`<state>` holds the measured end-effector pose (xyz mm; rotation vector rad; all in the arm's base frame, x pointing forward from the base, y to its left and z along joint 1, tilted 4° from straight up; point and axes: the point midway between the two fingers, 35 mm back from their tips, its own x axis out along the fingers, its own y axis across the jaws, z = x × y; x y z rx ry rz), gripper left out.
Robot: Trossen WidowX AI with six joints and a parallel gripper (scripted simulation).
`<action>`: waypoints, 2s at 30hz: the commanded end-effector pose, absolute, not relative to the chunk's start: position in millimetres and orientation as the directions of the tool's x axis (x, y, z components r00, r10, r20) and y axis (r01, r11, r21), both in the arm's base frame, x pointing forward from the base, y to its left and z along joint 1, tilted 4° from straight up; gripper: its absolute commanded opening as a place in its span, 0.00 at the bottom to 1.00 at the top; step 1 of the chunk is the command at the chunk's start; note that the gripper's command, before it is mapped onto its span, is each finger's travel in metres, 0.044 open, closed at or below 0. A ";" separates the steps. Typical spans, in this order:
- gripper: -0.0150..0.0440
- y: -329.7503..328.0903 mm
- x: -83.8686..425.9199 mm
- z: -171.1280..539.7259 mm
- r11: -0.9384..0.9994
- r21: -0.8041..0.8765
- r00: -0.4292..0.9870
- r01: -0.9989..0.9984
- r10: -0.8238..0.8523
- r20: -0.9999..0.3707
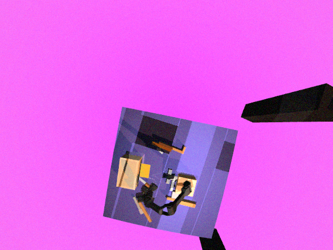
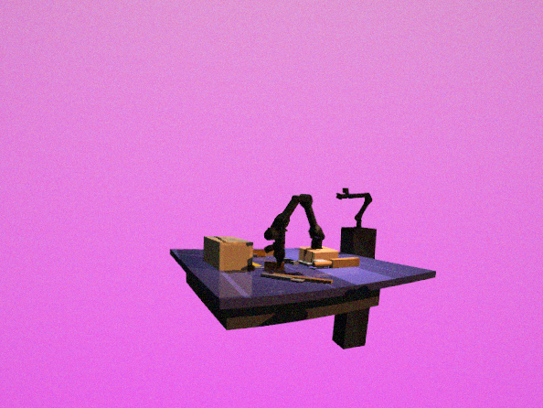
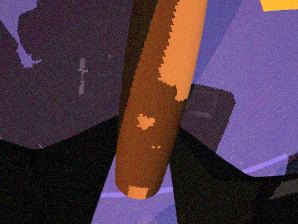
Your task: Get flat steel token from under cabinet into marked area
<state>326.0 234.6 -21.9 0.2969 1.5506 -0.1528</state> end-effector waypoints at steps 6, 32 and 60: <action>0.25 221.2 323.3 -24.2 0.955 0.081 0.021 0.286 0.078 -0.997; 0.25 197.0 316.1 -26.5 0.955 0.079 0.020 0.286 0.076 -0.997; 0.25 171.9 308.7 -28.9 0.955 0.077 0.020 0.286 0.074 -0.997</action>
